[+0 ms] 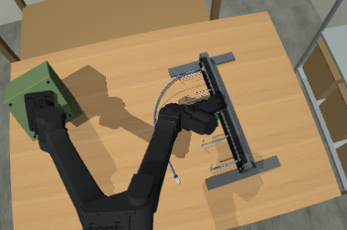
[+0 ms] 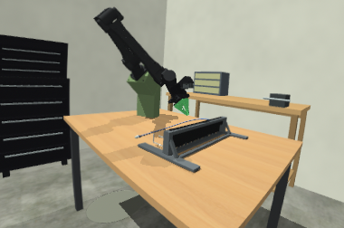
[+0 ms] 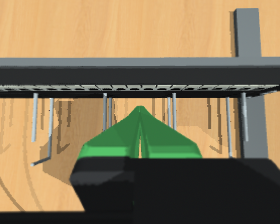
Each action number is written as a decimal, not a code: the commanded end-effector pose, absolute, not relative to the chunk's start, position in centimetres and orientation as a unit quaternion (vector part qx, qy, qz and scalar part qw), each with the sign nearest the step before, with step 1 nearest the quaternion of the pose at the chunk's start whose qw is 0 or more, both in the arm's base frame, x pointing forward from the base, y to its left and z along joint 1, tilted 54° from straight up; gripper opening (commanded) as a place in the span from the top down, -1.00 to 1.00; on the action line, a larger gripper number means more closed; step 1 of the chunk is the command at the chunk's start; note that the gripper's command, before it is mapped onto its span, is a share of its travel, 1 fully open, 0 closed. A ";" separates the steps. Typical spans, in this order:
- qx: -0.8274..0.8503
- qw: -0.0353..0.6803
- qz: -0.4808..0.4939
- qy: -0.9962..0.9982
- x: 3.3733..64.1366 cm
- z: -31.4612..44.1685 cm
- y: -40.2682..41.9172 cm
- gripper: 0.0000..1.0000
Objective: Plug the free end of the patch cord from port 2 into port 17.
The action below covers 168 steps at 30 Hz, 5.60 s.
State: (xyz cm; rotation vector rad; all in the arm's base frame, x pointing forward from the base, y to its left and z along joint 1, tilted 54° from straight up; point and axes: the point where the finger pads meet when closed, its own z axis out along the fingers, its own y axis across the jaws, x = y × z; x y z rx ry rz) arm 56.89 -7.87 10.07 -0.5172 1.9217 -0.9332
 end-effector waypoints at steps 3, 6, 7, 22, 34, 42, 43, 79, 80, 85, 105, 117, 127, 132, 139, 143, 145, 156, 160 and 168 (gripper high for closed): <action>-0.211 0.450 -0.383 0.778 57.0 9.8 -8.6 1.00; -0.211 0.450 -0.383 0.778 57.0 9.8 -8.6 1.00; -0.211 0.450 -0.383 0.778 57.0 9.8 -8.6 1.00; -0.212 0.455 -0.381 0.776 55.7 10.7 -7.4 1.00; -0.213 0.461 -0.374 0.776 48.1 13.5 -3.1 1.00; -0.210 0.460 -0.374 0.777 45.2 14.4 -2.1 1.00; -0.211 0.460 -0.374 0.777 45.0 14.5 -1.9 1.00; -0.205 0.464 -0.386 0.770 45.1 23.1 -8.3 1.00; -0.205 0.464 -0.387 0.770 45.1 23.4 -8.5 1.00; -0.205 0.464 -0.387 0.770 45.0 24.0 -9.1 1.00; -0.207 0.462 -0.387 0.771 51.1 21.2 -11.8 1.00; -0.208 0.461 -0.387 0.771 57.0 18.8 -14.7 1.00; -0.213 0.452 -0.383 0.777 56.9 17.8 -14.6 1.00; -0.217 0.452 -0.380 0.777 56.7 17.8 -14.0 1.00; -0.220 0.456 -0.379 0.775 56.7 18.2 -13.5 1.00; -0.220 0.458 -0.380 0.773 56.8 18.5 -13.3 1.00; -0.220 0.461 -0.380 0.771 56.9 18.8 -13.1 1.00; -0.215 0.461 -0.384 0.771 56.9 19.1 -13.8 1.00; -0.214 0.459 -0.384 0.772 56.9 19.0 -14.0 1.00; -0.211 0.457 -0.386 0.773 57.0 18.9 -14.5 1.00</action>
